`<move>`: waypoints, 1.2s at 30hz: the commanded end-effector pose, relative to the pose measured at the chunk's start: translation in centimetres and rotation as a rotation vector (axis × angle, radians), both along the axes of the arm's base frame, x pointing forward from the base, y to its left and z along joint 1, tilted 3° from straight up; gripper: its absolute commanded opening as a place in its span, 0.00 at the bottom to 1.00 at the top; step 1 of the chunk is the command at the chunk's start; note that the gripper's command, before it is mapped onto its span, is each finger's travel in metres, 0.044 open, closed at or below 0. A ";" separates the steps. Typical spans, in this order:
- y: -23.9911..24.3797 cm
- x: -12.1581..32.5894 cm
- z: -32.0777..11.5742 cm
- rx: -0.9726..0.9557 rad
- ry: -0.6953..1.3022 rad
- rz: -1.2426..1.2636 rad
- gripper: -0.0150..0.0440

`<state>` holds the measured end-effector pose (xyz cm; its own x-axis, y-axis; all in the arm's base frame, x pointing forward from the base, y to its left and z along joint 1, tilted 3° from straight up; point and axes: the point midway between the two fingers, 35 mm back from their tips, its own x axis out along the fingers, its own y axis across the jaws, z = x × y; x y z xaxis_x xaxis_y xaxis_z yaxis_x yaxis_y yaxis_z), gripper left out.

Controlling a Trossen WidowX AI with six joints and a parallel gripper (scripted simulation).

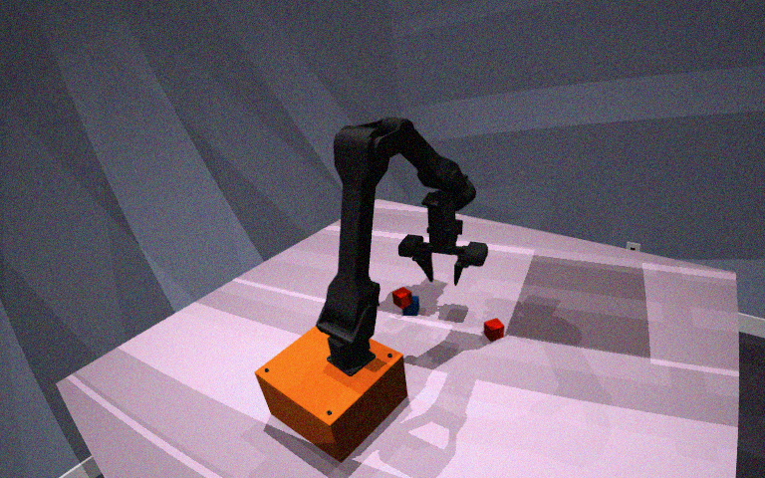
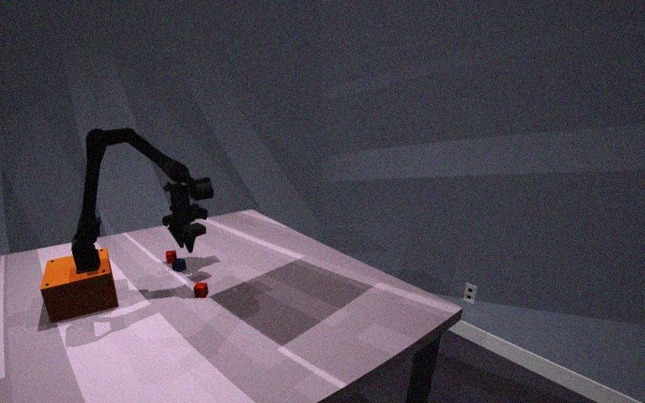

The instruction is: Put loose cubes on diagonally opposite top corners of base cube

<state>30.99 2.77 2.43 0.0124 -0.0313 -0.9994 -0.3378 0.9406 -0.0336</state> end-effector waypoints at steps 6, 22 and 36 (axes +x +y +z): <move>-5.3 1.1 1.4 -0.014 0.009 0.308 0.70; -12.7 1.0 3.3 -0.043 0.034 0.718 0.70; -13.2 1.0 -3.2 -0.043 0.035 0.718 0.70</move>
